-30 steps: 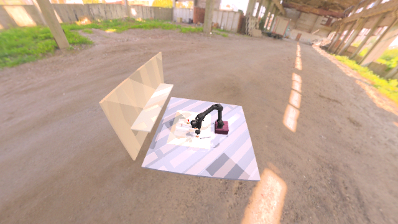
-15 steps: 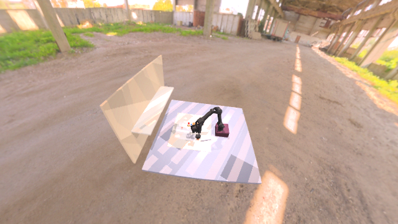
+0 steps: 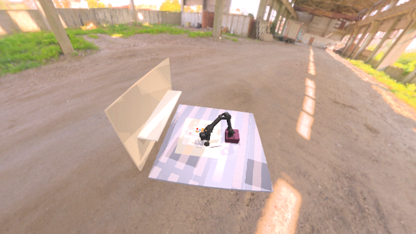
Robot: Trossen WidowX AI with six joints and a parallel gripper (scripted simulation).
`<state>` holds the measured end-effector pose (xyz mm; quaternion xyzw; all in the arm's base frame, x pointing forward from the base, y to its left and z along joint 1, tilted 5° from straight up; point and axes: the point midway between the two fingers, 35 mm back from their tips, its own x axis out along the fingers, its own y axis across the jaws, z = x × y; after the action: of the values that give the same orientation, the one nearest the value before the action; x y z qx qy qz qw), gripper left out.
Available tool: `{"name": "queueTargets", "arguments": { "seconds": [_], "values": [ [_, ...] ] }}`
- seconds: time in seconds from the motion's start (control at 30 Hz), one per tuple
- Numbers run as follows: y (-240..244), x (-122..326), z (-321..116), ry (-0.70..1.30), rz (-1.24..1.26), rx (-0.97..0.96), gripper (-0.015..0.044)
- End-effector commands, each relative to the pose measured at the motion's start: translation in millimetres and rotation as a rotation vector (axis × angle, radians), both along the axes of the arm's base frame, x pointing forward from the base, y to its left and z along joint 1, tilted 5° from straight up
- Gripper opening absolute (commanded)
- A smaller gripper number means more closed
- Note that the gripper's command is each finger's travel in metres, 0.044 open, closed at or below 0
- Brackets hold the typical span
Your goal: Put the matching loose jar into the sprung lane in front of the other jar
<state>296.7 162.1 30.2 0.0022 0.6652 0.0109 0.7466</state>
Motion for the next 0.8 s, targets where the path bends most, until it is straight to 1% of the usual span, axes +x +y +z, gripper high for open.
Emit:
{"name": "queueTargets", "arguments": {
  "seconds": [0.0, 0.3, 0.63, 0.77],
  "values": [
    [-2, -1, -8, 0.007, 0.004, -0.008, 0.0440],
    [-2, 0, -20, 0.007, 0.004, -0.008, 0.0440],
    [-2, 0, -20, 0.007, 0.004, -0.008, 0.0177],
    [-2, 0, -20, 0.007, 0.004, -0.008, 0.0151]
  ]
}}
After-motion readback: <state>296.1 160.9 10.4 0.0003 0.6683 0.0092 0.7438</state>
